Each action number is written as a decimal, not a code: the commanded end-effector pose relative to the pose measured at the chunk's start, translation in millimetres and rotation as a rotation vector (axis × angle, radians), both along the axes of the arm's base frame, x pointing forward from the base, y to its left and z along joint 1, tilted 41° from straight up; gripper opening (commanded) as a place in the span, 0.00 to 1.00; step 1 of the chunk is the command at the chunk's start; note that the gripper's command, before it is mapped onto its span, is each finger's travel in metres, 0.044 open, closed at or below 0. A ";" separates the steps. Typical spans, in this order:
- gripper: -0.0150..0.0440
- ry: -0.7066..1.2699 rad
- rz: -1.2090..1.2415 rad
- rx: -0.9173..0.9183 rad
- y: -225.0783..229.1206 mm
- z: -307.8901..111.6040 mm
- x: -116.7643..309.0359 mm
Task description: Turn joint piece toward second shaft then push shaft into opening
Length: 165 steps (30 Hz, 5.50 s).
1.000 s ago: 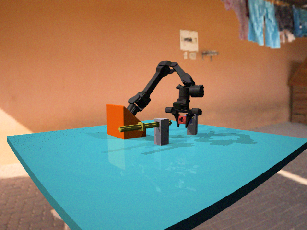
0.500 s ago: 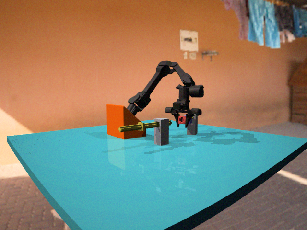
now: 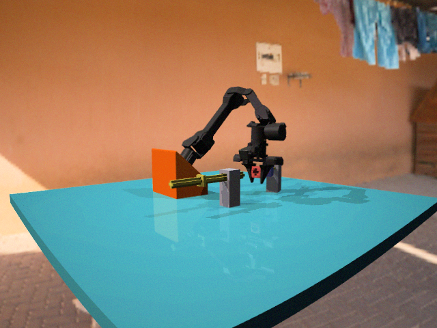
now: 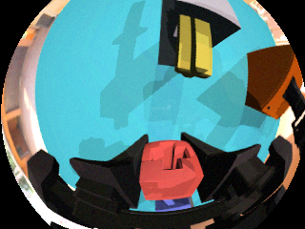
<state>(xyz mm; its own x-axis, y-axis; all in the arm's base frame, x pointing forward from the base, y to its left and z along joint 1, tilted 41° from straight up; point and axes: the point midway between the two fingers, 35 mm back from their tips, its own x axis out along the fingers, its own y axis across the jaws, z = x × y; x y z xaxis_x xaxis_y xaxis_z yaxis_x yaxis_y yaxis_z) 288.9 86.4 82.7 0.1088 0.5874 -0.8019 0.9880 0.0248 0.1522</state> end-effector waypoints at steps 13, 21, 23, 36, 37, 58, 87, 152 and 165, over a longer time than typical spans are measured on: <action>0.25 0.095 -0.109 0.094 3.0 -3.6 -6.7; 0.25 0.089 -0.102 0.090 2.9 -3.6 -6.3; 0.25 0.089 -0.102 0.090 2.9 -3.6 -6.3; 0.55 0.089 -0.102 0.090 2.9 -3.6 -6.3; 0.59 0.089 -0.102 0.090 2.9 -3.6 -6.3; 1.00 0.089 -0.102 0.085 2.5 -3.0 -6.3; 1.00 -0.173 0.293 -0.095 -48.6 54.5 -8.3; 1.00 -0.099 0.122 0.319 -130.3 34.8 -16.9; 1.00 0.086 -0.077 0.426 -135.2 14.6 -20.0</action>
